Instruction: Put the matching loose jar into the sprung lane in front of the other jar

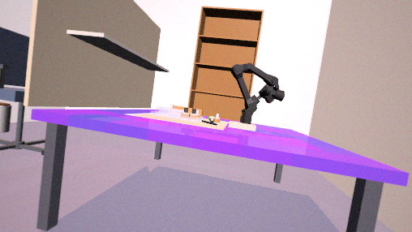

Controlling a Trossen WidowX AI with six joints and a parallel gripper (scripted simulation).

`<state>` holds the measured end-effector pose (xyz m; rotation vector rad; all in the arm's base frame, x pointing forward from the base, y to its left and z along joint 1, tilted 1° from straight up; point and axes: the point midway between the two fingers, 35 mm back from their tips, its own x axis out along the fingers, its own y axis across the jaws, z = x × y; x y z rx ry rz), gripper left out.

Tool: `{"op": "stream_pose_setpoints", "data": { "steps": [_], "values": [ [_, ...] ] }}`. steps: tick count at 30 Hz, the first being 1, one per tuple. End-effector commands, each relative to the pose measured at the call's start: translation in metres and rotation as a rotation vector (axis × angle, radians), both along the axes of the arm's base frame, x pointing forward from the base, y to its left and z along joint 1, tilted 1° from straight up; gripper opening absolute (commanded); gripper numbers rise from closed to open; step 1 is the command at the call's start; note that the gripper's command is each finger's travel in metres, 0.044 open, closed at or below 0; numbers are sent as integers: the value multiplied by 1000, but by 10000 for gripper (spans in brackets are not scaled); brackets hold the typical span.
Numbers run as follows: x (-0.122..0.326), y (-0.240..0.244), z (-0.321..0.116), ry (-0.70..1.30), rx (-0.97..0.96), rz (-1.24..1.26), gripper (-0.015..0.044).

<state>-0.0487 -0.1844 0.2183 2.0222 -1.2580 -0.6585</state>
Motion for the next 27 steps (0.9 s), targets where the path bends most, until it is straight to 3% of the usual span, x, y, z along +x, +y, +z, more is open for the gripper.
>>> {"op": "stream_pose_setpoints", "data": {
  "steps": [1,14,27],
  "values": [
    [1,0,0,4,3,9,426],
    [102,5,-37,337,132,702,440],
    [167,49,-68,751,91,1330,440]
  ]
}}
